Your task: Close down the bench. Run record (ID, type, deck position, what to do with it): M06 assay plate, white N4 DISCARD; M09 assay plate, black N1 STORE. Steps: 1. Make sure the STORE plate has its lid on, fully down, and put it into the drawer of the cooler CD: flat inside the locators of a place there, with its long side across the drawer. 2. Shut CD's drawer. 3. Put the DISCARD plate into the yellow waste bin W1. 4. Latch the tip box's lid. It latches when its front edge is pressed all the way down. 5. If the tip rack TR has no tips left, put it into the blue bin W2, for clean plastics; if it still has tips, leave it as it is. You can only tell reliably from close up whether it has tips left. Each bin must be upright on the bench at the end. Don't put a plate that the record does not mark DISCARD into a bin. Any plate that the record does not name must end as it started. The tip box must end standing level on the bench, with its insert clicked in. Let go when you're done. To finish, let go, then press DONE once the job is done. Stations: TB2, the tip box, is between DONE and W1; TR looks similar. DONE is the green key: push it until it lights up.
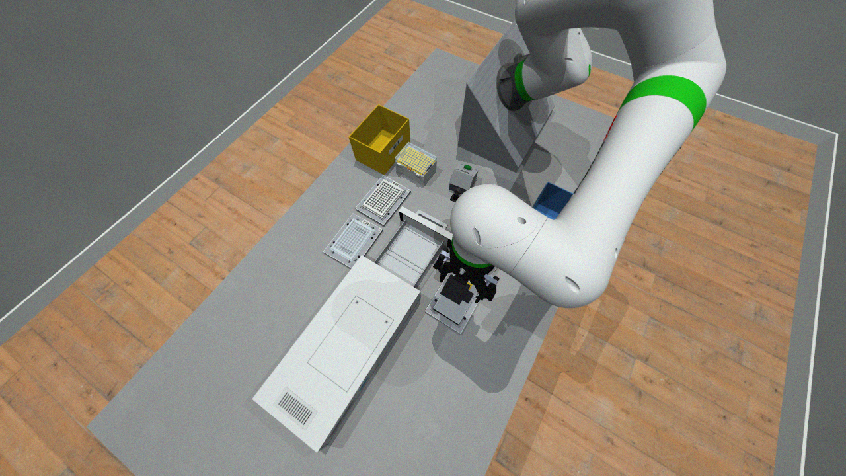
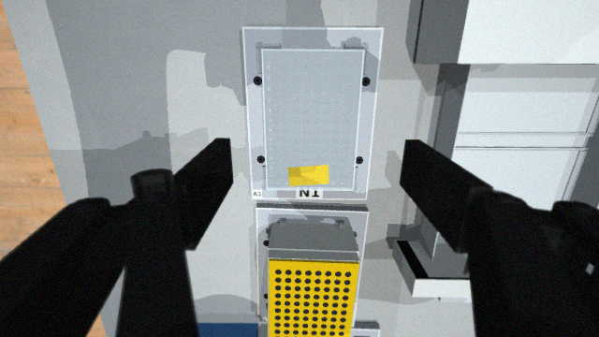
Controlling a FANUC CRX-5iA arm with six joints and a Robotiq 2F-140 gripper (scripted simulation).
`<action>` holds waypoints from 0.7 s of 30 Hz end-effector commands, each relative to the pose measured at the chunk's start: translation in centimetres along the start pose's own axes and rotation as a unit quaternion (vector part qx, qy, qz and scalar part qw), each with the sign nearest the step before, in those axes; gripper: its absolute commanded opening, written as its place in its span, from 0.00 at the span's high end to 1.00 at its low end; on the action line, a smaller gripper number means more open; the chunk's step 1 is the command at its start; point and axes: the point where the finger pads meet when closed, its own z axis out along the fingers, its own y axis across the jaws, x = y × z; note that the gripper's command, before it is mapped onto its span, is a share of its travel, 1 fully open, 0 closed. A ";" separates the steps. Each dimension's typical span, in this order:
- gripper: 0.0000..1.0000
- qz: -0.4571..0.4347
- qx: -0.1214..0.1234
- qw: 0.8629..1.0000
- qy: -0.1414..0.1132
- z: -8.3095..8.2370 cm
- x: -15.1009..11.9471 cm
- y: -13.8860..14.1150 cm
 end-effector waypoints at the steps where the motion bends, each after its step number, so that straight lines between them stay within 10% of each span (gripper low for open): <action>1: 0.30 0.000 0.000 1.000 0.001 0.2 0.1 0.0; 21: 0.30 0.000 0.000 1.000 0.001 2.5 0.1 0.0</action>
